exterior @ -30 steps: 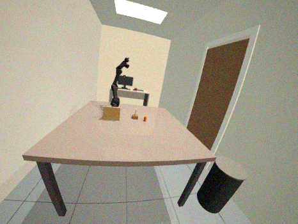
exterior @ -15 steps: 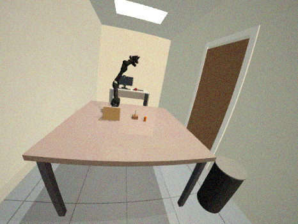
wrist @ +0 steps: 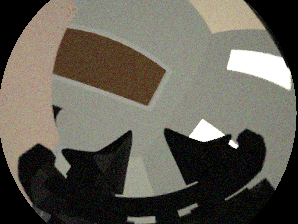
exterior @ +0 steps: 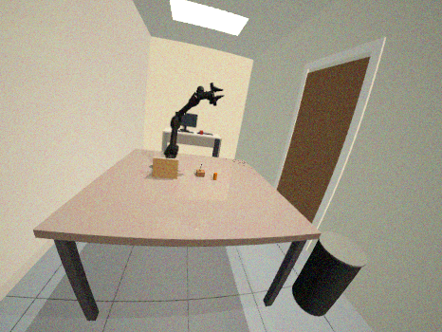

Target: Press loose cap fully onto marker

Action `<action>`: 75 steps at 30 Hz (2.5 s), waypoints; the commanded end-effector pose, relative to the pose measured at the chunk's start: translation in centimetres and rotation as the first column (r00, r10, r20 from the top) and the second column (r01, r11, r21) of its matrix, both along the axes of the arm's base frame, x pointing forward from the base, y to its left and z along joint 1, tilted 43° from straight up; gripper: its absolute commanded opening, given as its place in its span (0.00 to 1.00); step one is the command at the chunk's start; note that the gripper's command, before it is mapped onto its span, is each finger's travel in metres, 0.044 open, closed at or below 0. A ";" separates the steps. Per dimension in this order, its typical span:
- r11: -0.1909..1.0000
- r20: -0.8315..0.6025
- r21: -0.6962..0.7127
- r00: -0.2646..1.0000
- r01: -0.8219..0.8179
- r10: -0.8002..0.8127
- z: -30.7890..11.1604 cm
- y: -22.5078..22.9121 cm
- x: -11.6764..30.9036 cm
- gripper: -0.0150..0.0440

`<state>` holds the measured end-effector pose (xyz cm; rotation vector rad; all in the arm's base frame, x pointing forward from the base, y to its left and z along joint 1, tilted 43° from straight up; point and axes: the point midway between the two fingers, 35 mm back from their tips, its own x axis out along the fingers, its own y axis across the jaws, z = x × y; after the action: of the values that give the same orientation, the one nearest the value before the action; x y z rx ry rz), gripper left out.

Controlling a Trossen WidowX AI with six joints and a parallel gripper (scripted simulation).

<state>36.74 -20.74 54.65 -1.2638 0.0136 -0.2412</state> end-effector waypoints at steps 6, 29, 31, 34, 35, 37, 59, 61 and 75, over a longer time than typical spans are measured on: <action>0.869 -0.266 0.494 0.947 -0.027 0.180 -13.4 0.4 6.8 0.66; -0.064 -0.662 0.373 0.314 0.926 0.681 -47.4 15.9 4.5 0.66; -0.114 -0.665 0.210 0.228 0.971 0.712 -49.3 17.6 2.8 0.66; -0.156 -0.659 0.024 0.133 0.987 0.740 -51.1 19.4 0.9 0.66; -0.158 -0.658 0.011 0.126 0.987 0.742 -51.2 19.5 0.8 0.66; -0.158 -0.658 0.011 0.126 0.987 0.742 -51.2 19.5 0.8 0.66; -0.158 -0.657 0.011 0.127 0.987 0.743 -55.6 22.9 -0.3 0.66; -0.159 -0.657 0.011 0.127 0.987 0.743 -55.8 23.1 -0.3 0.66; -0.159 -0.657 0.011 0.127 0.987 0.743 -57.5 24.6 -0.4 0.66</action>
<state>36.39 3.51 -2.45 0.8553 1.6910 0.2937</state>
